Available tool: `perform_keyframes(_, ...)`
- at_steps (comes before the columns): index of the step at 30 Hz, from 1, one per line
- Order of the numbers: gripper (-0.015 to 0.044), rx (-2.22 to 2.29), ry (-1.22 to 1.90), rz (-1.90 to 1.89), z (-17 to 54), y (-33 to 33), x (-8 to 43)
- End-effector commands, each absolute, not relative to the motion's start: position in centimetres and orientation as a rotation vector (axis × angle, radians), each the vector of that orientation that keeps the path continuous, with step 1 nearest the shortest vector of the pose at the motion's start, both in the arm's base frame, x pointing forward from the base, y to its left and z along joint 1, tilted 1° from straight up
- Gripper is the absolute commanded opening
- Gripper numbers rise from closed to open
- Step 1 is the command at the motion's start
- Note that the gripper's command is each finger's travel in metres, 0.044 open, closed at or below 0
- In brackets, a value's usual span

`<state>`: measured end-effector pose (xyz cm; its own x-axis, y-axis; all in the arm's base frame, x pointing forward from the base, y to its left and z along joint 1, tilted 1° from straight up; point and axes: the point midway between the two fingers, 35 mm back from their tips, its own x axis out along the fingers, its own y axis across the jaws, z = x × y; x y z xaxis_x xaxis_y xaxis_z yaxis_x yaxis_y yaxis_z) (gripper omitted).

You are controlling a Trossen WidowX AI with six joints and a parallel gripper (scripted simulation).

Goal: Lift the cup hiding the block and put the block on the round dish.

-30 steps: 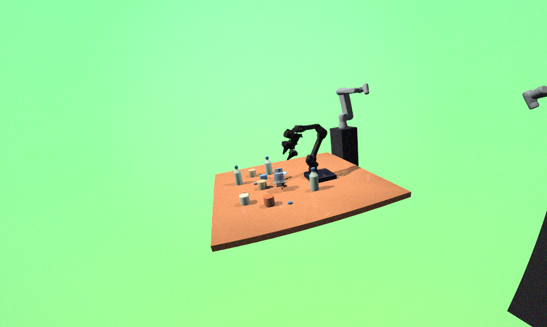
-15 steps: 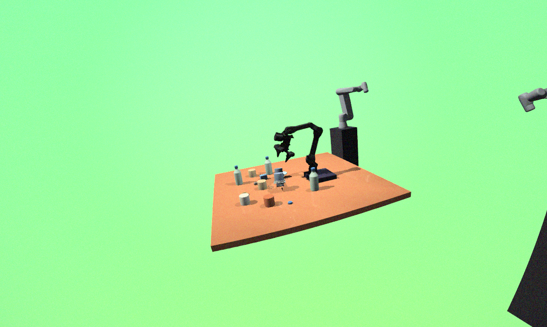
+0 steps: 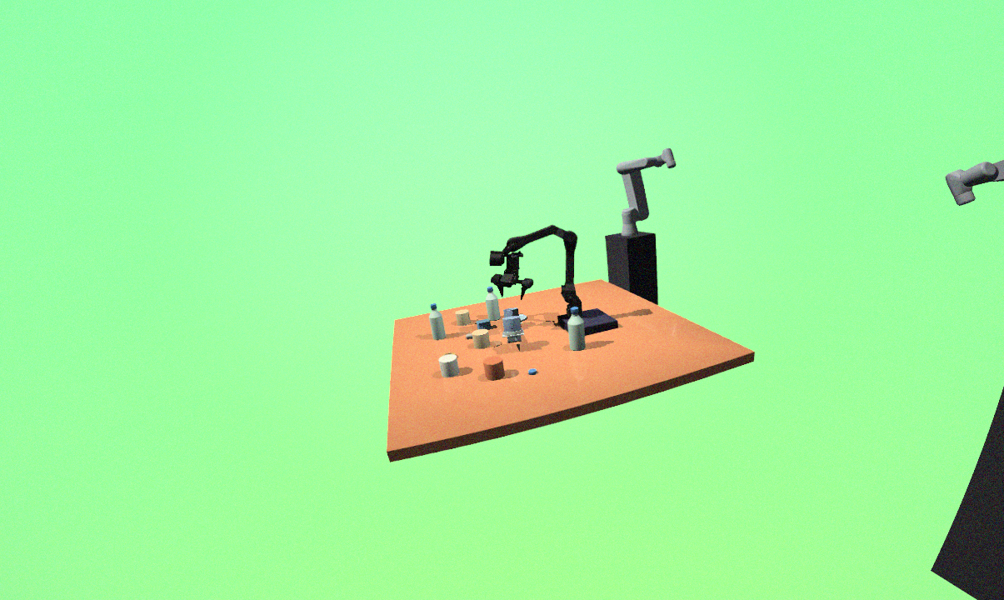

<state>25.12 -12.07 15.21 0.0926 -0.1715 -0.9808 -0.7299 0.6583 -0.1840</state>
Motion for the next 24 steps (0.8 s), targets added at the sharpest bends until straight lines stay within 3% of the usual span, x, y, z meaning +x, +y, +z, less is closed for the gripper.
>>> perform_keyframes(1,0.0440,-0.851,1.445,0.622,14.4,-13.5,25.3)
perform_keyframes(11,0.0440,-0.949,1.371,0.929,12.0,-17.1,25.0)
perform_keyframes(24,0.0440,-0.950,1.369,0.934,10.4,-17.2,25.0)
